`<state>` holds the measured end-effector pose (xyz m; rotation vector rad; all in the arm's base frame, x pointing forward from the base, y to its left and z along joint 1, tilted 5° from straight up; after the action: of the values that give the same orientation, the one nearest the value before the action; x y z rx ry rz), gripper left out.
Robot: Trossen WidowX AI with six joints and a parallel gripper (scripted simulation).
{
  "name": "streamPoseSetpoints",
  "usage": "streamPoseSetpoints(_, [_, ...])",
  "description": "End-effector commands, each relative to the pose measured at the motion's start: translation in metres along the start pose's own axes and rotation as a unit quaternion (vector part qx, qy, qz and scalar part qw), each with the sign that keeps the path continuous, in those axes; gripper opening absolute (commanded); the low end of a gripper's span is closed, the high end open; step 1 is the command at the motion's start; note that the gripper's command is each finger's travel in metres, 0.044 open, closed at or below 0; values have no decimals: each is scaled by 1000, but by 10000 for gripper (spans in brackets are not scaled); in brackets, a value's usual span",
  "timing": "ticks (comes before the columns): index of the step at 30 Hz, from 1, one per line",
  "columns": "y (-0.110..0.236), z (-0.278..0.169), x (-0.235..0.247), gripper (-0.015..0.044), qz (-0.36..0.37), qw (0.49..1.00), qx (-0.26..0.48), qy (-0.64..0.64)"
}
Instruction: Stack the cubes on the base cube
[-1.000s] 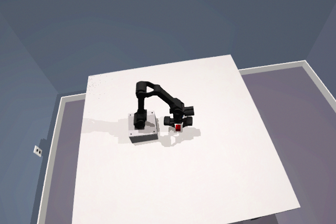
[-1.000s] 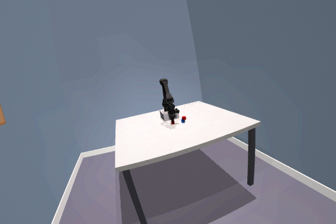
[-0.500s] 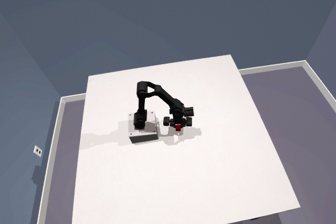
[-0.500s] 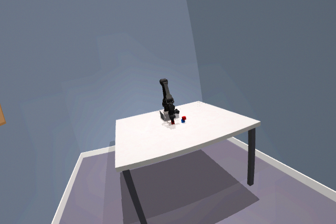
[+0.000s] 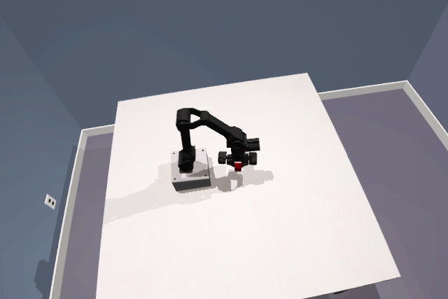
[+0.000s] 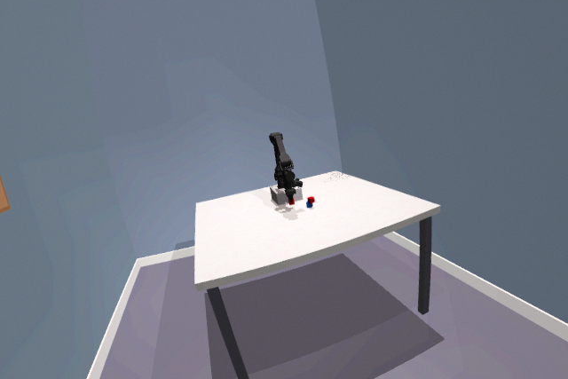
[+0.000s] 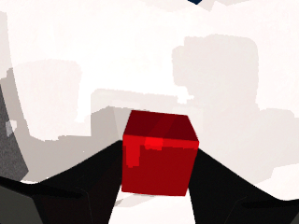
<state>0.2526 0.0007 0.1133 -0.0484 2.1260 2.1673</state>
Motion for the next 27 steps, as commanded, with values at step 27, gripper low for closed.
streamPoseSetpoints(27, [69, 10, 1, 105, -4, 998, 1, -55])
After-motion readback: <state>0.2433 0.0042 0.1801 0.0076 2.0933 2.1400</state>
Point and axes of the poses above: the point midway between the two fingers, 35 mm back from their tips, its own y axis back along the fingers, its own x axis across the jaws, z = x × y, the point moved 9 cm from there along y, back along the fingers, and after that the axes turned 4 degrees about y, right-handed, at the moved point
